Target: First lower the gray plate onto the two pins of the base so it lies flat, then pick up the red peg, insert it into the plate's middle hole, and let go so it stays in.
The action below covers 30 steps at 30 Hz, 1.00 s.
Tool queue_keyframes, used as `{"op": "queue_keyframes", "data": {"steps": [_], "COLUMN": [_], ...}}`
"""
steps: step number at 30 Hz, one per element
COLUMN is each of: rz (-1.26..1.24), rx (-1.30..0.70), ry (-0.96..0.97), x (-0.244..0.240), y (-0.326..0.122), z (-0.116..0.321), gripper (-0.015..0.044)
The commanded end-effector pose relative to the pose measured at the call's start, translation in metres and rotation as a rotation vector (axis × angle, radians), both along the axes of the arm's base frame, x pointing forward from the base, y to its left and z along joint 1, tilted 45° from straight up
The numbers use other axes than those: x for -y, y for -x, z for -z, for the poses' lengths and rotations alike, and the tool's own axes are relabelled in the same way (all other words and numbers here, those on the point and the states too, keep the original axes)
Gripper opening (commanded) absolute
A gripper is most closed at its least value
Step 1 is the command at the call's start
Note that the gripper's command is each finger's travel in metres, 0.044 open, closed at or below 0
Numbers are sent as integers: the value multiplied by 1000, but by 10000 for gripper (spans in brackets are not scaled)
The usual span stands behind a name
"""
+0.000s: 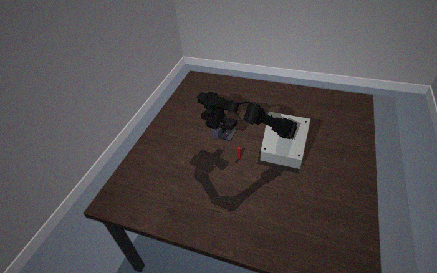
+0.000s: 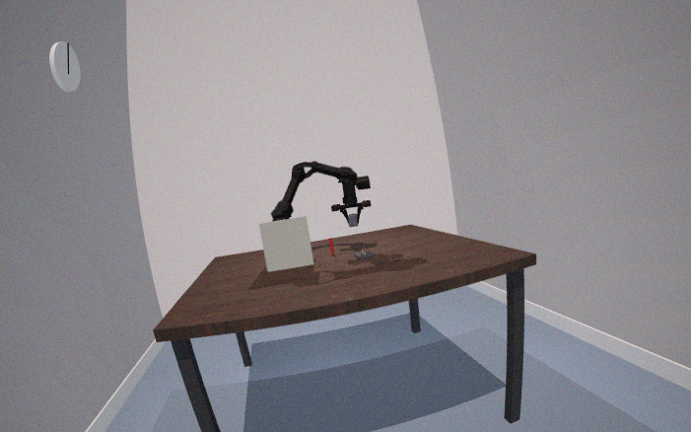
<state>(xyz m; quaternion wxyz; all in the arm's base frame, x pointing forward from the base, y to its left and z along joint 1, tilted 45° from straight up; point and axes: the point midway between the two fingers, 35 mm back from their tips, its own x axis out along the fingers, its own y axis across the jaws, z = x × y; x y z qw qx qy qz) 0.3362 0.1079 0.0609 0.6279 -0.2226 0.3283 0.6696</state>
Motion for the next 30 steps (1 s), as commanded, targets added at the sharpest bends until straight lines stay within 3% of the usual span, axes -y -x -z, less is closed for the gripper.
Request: {"op": "queue_keyframes", "data": {"steps": [1, 30], "rz": [-4, -76], "rx": [15, 86], "ry": [2, -6], "x": [3, 26], "y": [-2, -15], "z": [-6, 82], "gripper": [0, 0]}}
